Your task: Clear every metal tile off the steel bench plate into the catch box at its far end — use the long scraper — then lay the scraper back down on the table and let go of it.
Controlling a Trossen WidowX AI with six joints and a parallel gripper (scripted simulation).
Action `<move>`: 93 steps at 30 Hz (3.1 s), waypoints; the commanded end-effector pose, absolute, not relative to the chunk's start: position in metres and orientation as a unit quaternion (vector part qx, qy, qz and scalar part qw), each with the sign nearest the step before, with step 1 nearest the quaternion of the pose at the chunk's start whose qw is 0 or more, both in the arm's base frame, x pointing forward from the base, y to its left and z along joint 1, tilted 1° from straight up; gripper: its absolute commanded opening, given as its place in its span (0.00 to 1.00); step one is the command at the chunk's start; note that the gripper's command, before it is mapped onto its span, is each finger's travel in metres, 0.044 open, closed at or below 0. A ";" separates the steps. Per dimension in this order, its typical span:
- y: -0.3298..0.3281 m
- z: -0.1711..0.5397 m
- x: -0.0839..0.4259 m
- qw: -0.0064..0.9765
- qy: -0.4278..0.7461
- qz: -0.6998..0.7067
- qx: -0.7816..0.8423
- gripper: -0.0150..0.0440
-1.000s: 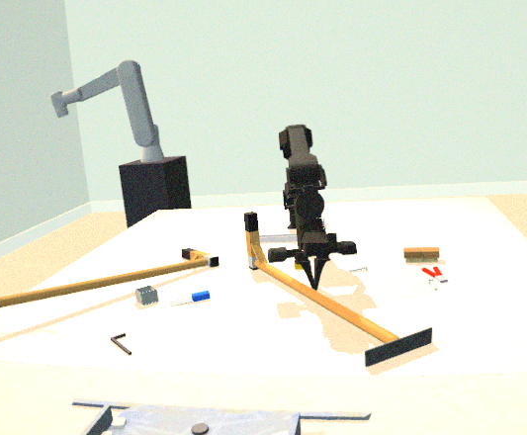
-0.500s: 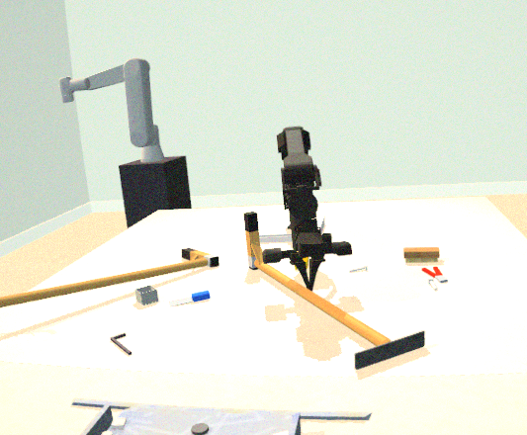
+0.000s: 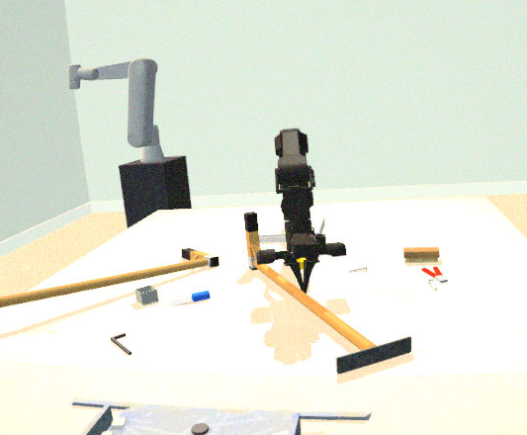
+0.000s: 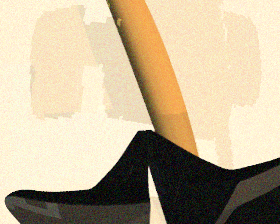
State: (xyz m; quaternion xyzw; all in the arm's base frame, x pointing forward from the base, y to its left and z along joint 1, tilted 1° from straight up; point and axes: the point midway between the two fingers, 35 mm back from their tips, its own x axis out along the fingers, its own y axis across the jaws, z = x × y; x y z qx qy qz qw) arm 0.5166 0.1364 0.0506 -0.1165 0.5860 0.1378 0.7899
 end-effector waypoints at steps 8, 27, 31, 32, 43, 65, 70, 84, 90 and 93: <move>0.126 0.047 0.525 0.789 0.587 0.137 -0.118 0.25; 0.110 0.048 0.536 0.791 0.584 0.136 -0.119 0.25; 0.107 0.048 0.539 0.791 0.584 0.136 -0.119 0.25; 0.106 0.048 0.539 0.791 0.584 0.136 -0.119 0.25; 0.097 0.048 0.545 0.792 0.582 0.135 -0.120 0.25; 0.094 0.092 0.544 0.808 0.561 0.136 -0.119 0.25; 0.094 0.110 0.541 0.813 0.553 0.136 -0.119 0.25; 0.128 0.077 0.520 0.793 0.597 0.087 -0.084 0.25; 0.128 0.077 0.520 0.793 0.597 0.087 -0.084 0.25; 0.128 0.073 0.520 0.793 0.597 0.088 -0.084 0.25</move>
